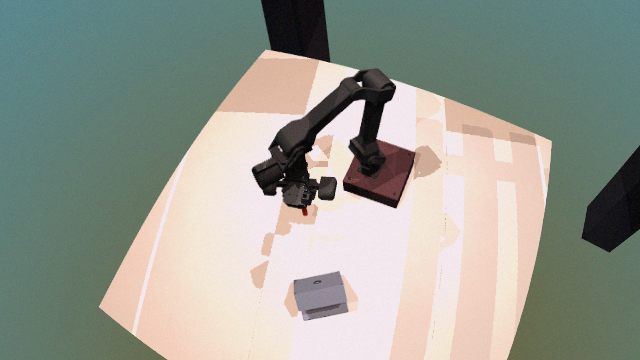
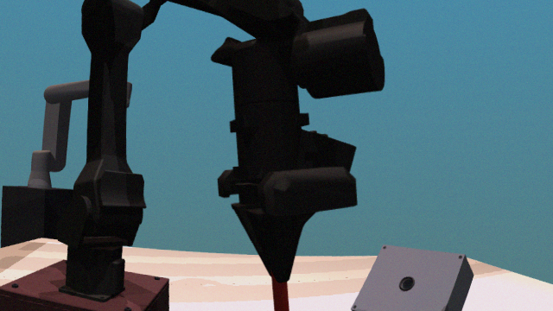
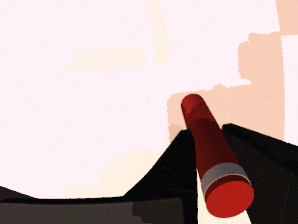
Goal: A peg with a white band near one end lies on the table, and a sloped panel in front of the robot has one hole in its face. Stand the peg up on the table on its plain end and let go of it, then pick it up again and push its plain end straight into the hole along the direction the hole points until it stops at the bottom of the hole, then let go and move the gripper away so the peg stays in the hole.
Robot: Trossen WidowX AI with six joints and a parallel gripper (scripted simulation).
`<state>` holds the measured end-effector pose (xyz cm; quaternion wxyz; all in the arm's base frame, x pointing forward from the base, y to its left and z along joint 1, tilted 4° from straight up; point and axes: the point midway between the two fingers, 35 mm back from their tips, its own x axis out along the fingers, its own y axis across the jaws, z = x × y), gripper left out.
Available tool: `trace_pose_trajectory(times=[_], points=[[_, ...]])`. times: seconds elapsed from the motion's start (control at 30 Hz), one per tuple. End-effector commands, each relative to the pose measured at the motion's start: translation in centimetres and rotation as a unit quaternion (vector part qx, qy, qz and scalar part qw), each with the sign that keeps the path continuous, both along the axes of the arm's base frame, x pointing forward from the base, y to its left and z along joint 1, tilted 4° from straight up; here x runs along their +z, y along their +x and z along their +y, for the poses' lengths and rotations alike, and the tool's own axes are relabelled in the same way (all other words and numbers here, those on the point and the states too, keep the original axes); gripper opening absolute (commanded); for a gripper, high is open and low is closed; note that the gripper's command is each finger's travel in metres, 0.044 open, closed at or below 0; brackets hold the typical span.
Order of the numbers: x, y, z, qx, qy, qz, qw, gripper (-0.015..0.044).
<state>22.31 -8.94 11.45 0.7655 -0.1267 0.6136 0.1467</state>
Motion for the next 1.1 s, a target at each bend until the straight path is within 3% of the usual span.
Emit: trace_pose_trajectory(times=[0.0, 1.07], points=[[0.0, 0.7, 0.4, -0.017, 0.021, -0.020, 0.999, 0.0000], [1.1, 4.8, 3.2, -0.105, 0.170, -0.129, 0.971, 0.0000]])
